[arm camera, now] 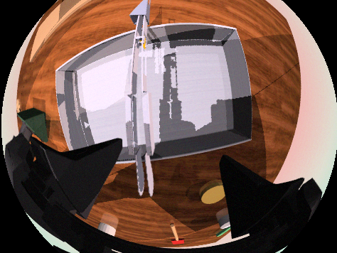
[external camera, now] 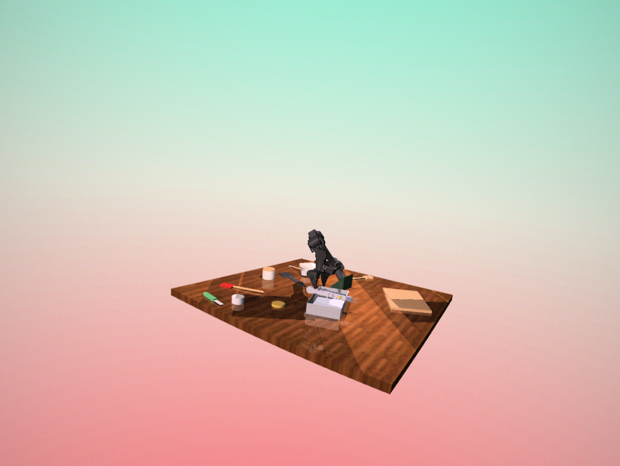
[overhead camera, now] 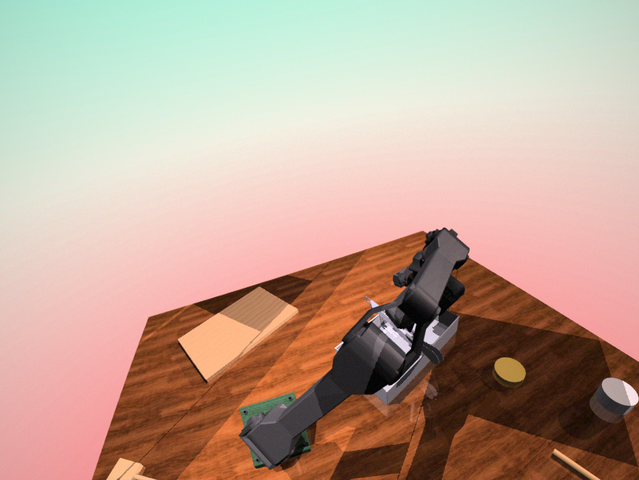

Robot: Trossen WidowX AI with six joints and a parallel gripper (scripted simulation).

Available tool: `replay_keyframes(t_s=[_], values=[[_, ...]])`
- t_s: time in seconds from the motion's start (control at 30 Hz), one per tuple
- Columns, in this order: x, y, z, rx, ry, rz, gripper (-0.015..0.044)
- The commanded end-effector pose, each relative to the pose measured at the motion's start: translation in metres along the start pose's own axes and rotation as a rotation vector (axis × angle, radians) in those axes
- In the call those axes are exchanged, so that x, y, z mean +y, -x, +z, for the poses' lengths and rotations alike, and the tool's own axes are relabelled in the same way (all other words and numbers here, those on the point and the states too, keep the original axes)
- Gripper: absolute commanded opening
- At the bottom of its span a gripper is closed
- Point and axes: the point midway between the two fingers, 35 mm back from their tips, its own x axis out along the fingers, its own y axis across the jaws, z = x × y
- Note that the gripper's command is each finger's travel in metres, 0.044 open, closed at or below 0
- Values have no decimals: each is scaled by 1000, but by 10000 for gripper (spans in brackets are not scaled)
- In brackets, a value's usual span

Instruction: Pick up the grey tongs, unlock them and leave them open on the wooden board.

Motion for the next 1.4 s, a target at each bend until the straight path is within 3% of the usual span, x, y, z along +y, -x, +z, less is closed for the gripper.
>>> replay_keyframes(t_s=[0.0,0.67,1.37], values=[[22,-10,24,76,184,85,440],[31,-10,24,76,183,86,440],[31,-43,22,76,183,85,440]])
